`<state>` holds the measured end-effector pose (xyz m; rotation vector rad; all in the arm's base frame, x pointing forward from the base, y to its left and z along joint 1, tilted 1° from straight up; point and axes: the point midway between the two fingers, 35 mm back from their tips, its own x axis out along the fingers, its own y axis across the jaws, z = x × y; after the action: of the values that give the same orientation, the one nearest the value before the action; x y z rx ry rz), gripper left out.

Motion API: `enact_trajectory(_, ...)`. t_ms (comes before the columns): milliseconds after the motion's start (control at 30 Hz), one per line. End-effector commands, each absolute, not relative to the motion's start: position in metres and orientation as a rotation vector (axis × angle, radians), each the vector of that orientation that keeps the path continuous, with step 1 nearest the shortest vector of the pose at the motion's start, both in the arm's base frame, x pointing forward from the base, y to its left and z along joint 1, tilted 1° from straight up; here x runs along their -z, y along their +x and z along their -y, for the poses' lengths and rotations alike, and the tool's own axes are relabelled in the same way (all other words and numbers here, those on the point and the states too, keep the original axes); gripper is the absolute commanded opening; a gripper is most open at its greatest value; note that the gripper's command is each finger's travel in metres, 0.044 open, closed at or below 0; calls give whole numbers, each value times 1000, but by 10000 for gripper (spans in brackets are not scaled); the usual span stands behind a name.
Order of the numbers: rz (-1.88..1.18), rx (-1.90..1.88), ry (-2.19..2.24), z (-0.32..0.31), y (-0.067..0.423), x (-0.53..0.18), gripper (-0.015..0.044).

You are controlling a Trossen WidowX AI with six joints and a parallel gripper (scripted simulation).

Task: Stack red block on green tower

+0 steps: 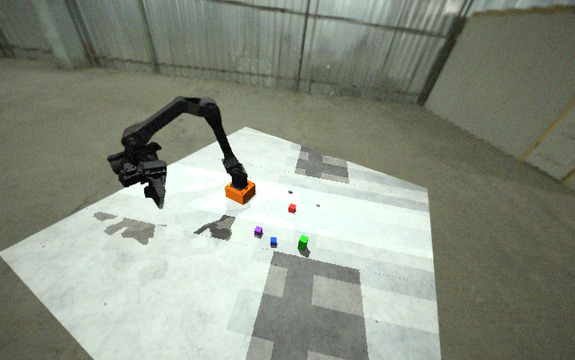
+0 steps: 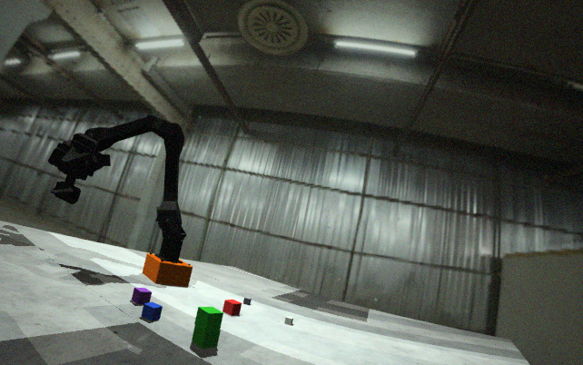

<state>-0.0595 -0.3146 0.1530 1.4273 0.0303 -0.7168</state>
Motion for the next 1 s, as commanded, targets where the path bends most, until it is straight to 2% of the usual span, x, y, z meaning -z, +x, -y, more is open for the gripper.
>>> enact_trajectory(0,-35,715,1427,315,-58,-153,426)
enact_trajectory(33,-49,708,1427,315,-55,-152,440)
enact_trajectory(433,-373,560,1405,308,29,-134,440)
enact_trajectory(967,-777,408,1330,269,122,-112,440)
